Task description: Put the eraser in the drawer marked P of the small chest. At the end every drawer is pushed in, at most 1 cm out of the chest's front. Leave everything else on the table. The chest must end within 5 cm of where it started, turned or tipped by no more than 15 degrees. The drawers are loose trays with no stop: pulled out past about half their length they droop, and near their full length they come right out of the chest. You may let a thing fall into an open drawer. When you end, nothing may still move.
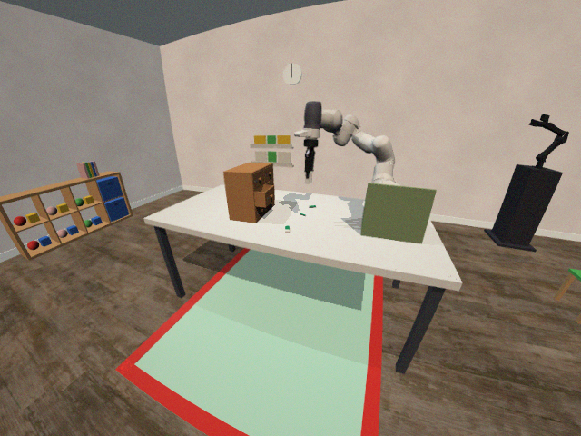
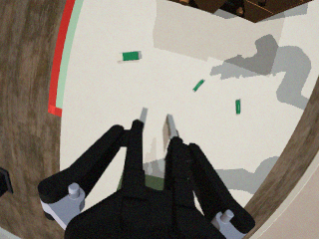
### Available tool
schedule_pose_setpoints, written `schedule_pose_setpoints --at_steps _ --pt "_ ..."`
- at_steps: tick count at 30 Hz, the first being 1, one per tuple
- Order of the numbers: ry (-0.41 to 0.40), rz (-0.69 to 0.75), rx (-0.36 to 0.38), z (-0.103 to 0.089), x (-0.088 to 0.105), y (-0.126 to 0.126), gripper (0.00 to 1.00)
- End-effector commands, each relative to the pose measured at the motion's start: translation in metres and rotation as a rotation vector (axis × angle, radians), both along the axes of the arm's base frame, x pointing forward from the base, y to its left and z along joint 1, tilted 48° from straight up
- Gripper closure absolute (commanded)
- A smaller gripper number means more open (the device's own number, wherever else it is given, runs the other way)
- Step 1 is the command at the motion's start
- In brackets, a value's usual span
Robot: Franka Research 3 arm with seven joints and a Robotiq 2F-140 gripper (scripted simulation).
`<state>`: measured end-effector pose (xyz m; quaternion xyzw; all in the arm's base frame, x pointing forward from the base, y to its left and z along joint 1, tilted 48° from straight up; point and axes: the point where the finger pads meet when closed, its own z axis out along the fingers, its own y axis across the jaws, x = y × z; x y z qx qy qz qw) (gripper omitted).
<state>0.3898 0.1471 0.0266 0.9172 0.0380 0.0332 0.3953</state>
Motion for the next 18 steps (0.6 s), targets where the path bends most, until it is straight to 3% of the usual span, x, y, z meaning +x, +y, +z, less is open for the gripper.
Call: schedule_pose_setpoints --at_steps 1,18 --pt "0.058 0.009 -0.029 0.0035 -0.0052 -0.0047 0.80" --pt "0.064 0.003 -0.029 0.0040 -0.0060 -0.0042 0.80"
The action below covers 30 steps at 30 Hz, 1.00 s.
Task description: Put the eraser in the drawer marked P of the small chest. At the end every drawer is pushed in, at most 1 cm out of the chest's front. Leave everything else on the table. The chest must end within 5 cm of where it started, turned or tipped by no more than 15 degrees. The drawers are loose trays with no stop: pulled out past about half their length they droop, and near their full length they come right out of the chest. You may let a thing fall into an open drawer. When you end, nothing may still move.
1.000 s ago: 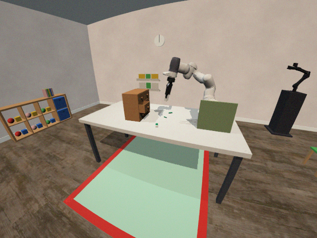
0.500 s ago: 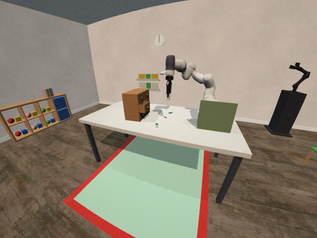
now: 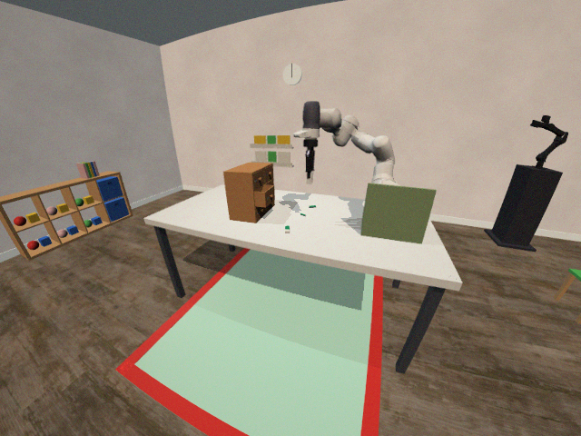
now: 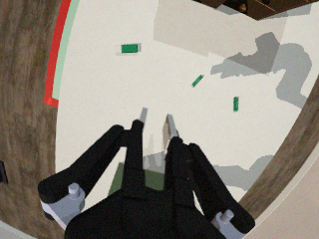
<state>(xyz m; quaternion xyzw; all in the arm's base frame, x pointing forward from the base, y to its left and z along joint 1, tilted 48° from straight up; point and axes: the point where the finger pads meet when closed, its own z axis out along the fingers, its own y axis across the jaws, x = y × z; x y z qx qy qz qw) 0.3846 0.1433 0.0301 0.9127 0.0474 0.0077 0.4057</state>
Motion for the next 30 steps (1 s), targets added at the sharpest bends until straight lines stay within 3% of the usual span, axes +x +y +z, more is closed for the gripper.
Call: schedule_pose_setpoints --at_steps 1,30 --pt "0.011 0.006 -0.004 0.0005 -0.0009 -0.0003 0.80" --pt "0.041 0.036 -0.004 -0.0053 0.0024 -0.0015 0.80"
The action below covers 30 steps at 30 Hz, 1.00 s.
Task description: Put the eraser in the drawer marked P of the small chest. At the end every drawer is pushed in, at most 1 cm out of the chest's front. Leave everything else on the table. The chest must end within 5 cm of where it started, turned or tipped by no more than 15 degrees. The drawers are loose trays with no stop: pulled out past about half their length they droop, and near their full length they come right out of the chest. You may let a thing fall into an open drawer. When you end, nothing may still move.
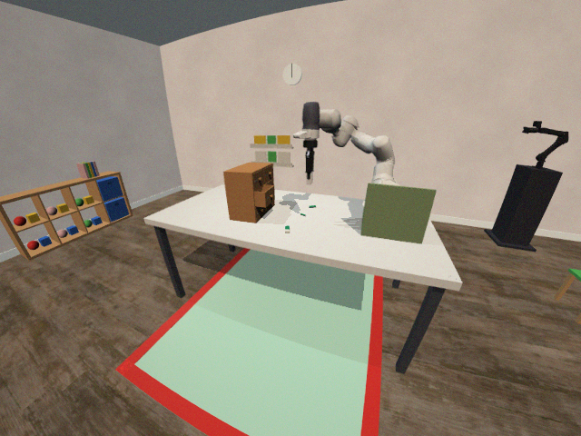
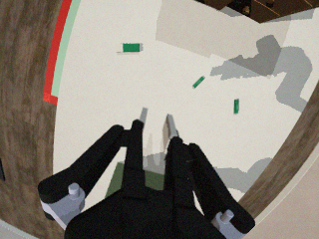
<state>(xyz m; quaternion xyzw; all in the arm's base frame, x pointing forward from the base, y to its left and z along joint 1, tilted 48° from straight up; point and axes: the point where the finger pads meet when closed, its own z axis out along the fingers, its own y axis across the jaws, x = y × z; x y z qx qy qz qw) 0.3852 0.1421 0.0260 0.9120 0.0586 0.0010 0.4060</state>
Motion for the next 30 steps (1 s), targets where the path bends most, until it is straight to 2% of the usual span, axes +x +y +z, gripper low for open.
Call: schedule_pose_setpoints --at_steps 1,14,16,30 --pt "0.026 0.027 -0.003 -0.002 0.002 -0.001 0.80" --pt "0.172 0.158 -0.013 -0.024 0.012 -0.005 0.80" --pt "0.172 0.158 -0.013 -0.024 0.012 -0.005 0.80" --pt "0.435 0.396 -0.031 -0.064 0.030 -0.013 0.80"
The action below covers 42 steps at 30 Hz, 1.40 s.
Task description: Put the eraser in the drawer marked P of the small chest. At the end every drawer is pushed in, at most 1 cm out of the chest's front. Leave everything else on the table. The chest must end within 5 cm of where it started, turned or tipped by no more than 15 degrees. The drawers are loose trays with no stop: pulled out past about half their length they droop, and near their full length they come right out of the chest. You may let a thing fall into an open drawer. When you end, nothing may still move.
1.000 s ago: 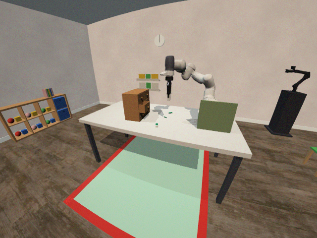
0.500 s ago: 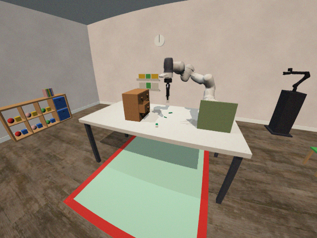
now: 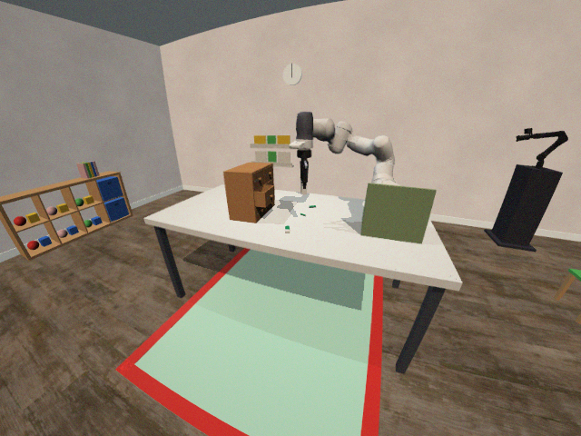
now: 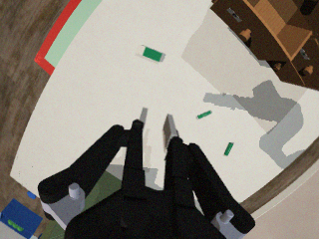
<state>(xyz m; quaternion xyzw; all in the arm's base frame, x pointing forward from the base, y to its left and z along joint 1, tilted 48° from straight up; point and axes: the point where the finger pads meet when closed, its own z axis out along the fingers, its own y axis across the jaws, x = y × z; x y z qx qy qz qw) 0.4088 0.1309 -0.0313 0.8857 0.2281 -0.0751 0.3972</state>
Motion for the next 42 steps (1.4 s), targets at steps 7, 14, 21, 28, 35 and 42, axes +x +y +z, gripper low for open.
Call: schedule_pose_setpoints --at_steps 7,14,21,28,35,42 --pt "0.265 0.244 -0.023 -0.023 0.014 -0.006 0.80" --pt "0.417 0.382 -0.033 -0.047 0.025 -0.011 0.80" --pt "0.535 0.488 -0.041 -0.064 0.033 -0.014 0.80" --pt "0.667 0.608 -0.050 -0.087 0.043 -0.019 0.80" --pt "0.793 0.722 -0.058 -0.107 0.052 -0.023 0.80" --pt "0.894 0.813 -0.064 -0.119 0.057 -0.025 0.80"
